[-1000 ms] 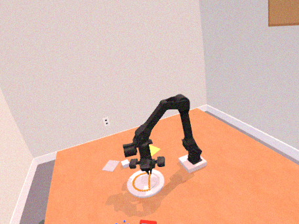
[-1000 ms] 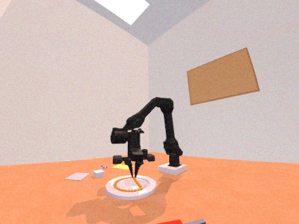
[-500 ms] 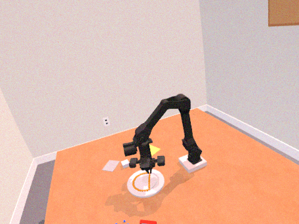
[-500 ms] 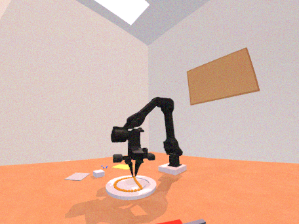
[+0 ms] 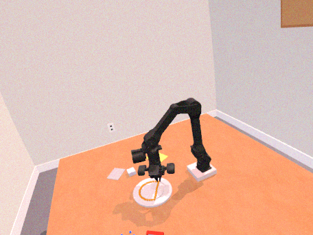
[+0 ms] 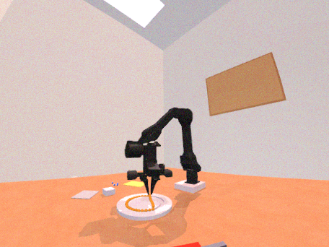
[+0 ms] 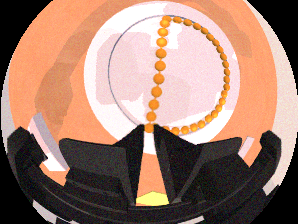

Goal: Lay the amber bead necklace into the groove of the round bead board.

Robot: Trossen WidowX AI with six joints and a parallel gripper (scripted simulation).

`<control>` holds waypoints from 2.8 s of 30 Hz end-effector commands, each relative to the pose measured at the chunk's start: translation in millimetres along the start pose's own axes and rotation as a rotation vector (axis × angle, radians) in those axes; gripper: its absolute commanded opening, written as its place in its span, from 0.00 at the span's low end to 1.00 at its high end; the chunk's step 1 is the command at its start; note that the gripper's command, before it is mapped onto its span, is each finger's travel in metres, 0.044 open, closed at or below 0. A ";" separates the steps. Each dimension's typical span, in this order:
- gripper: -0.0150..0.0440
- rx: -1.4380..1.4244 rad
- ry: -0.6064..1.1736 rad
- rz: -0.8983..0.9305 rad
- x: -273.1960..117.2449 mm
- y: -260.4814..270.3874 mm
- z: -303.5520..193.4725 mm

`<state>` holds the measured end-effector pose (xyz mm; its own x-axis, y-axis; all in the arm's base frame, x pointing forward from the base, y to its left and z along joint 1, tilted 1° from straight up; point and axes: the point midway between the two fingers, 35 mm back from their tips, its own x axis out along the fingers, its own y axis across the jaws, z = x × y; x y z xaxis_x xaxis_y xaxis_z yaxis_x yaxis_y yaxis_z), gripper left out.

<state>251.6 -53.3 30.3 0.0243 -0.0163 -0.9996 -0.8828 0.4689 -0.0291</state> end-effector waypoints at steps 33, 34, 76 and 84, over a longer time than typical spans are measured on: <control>1.00 -0.005 -0.001 0.000 -4.4 0.7 -0.3; 1.00 -0.005 -0.001 0.000 -4.4 0.7 -0.3; 0.46 0.181 -0.012 -0.002 -27.0 -11.3 107.5; 0.46 0.184 -0.012 -0.001 -14.4 -11.1 108.4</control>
<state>311.7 37.0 50.3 0.0310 -0.0073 -0.9995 -0.7841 0.6200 -0.0288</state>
